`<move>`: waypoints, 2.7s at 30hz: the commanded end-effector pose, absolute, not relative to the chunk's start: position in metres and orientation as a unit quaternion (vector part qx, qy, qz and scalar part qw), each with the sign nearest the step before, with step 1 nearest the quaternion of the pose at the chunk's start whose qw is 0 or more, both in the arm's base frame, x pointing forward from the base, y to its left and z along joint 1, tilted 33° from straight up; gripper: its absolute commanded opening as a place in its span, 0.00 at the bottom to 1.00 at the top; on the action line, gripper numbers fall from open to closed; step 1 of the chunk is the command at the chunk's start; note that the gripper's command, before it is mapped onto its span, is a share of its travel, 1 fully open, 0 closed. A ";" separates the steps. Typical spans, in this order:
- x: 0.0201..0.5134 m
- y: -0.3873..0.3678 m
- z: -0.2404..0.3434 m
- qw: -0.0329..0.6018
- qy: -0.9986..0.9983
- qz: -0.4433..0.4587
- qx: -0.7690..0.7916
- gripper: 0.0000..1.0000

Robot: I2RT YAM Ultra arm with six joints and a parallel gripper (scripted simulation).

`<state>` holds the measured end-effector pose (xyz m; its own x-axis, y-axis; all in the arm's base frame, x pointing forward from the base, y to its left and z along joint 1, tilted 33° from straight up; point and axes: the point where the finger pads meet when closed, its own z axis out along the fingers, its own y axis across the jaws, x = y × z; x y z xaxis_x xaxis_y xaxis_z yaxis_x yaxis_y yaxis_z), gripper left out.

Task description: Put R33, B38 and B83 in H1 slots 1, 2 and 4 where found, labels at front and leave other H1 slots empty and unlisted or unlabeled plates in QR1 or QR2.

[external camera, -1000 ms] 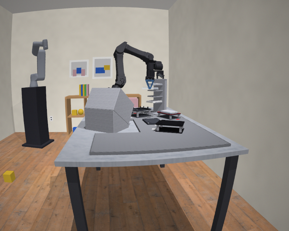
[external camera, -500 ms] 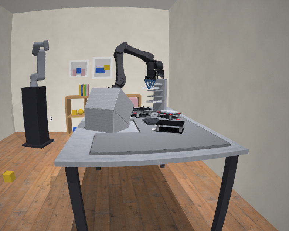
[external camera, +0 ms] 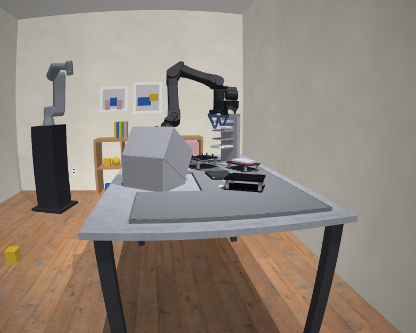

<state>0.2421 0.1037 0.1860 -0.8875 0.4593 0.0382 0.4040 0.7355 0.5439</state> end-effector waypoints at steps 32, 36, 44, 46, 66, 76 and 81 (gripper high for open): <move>0.256 0.048 0.166 -0.022 0.822 0.291 0.489 0.86; 0.251 0.038 0.144 -0.061 0.795 0.280 0.535 0.86; 0.256 0.023 0.151 -0.059 0.748 0.284 0.597 0.86; 0.254 0.031 0.140 -0.064 0.753 0.280 0.591 0.86; 0.272 0.047 0.108 -0.057 0.751 0.282 0.595 0.86; 0.273 0.065 0.074 -0.078 0.752 0.270 0.597 0.86; 0.276 0.070 0.065 -0.078 0.752 0.270 0.597 0.86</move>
